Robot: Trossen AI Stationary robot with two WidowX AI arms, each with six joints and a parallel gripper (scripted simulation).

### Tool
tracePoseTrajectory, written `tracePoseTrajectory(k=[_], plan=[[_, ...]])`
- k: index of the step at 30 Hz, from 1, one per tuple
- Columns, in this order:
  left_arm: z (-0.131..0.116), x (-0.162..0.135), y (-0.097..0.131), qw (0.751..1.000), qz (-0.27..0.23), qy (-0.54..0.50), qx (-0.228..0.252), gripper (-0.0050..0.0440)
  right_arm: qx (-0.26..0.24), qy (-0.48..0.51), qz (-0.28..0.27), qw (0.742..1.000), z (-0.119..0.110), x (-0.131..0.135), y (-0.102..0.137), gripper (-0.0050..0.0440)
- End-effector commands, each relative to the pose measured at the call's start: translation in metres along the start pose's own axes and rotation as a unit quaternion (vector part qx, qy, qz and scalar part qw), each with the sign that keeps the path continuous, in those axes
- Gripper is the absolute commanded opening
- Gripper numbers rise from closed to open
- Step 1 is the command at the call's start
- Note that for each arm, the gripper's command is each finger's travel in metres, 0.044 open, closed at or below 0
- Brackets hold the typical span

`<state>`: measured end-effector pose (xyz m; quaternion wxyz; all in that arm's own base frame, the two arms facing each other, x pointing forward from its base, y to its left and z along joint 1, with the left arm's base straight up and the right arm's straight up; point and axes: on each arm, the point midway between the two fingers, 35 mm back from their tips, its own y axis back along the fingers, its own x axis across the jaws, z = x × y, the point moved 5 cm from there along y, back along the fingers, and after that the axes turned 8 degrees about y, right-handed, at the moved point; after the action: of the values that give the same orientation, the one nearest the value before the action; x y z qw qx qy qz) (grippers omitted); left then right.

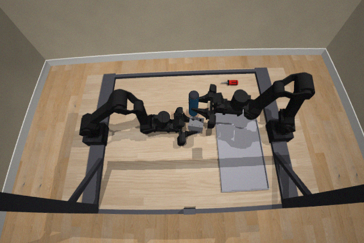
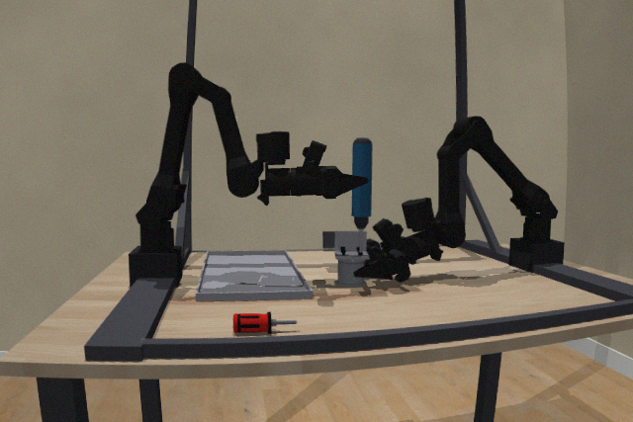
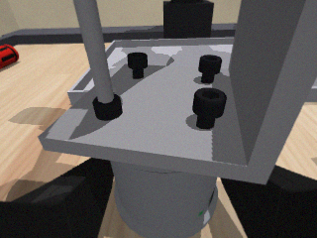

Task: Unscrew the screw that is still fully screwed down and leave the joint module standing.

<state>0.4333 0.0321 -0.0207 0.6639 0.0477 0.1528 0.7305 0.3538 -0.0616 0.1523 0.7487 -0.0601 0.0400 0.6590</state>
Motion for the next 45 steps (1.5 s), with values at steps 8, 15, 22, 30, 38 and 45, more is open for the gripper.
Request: tracePoseTrajectory(k=[8, 15, 22, 30, 38, 45], plan=[[0.015, -0.002, -0.002, 1.0, -0.003, 0.0, -0.02, 0.024, -0.02, 0.0, -0.004, 1.0, -0.003, 0.0, 0.0, 0.0163], [0.015, -0.002, -0.002, 1.0, -0.003, 0.0, -0.02, 0.024, -0.02, 0.0, -0.003, 1.0, -0.009, 0.001, 0.001, 0.0163], [0.015, -0.002, -0.002, 1.0, -0.003, 0.0, -0.02, 0.024, -0.02, 0.0, -0.004, 1.0, -0.011, 0.0, 0.001, 0.0163], [0.015, -0.002, -0.002, 1.0, -0.003, 0.0, -0.02, 0.024, -0.019, 0.0, -0.004, 1.0, -0.015, 0.0, 0.001, 0.0163], [0.015, -0.002, -0.002, 1.0, -0.003, 0.0, -0.02, 0.024, -0.019, 0.0, -0.004, 1.0, -0.02, 0.001, 0.001, 0.0163], [0.015, -0.002, -0.002, 1.0, -0.003, 0.0, -0.02, 0.024, -0.023, 0.0, -0.005, 1.0, -0.017, 0.001, 0.001, 0.0163]])
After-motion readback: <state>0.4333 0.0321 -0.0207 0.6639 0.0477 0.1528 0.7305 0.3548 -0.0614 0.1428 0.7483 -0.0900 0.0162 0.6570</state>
